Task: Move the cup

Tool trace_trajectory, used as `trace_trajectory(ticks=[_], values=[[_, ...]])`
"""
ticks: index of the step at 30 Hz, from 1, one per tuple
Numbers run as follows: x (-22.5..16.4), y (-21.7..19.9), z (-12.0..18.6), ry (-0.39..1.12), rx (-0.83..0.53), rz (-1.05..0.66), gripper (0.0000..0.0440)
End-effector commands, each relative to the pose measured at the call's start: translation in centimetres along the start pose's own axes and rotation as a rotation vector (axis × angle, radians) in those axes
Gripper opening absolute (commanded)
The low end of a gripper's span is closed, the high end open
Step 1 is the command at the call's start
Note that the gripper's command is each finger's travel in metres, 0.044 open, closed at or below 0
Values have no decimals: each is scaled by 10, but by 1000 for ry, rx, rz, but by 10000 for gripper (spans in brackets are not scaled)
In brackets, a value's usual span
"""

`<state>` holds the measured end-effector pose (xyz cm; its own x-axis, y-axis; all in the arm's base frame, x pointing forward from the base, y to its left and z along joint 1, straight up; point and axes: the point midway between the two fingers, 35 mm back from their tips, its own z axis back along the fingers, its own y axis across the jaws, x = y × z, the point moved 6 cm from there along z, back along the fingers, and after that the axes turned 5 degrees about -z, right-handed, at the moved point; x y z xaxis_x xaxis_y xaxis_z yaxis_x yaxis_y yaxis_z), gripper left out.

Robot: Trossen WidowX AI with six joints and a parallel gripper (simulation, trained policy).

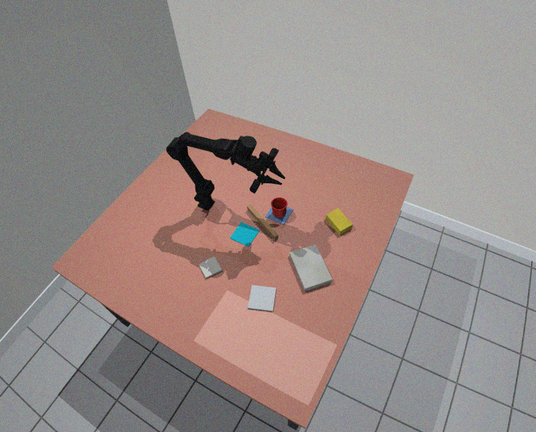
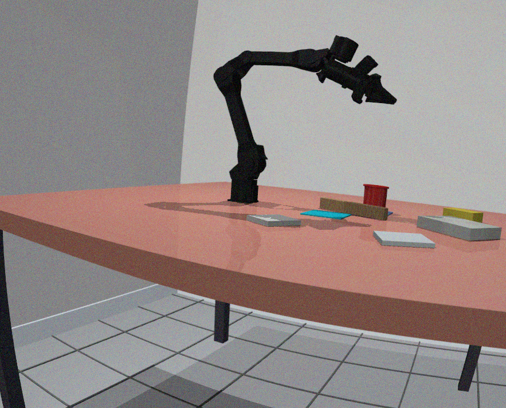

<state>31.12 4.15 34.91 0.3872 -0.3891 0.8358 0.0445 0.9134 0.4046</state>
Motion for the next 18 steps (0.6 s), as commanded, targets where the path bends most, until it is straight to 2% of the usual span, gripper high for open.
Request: trace_trajectory(ticks=[1, 18], values=[[1, 6, -6, 57, -8, -50, 117], [-2, 25, -21, 261, -89, -245, 131]])
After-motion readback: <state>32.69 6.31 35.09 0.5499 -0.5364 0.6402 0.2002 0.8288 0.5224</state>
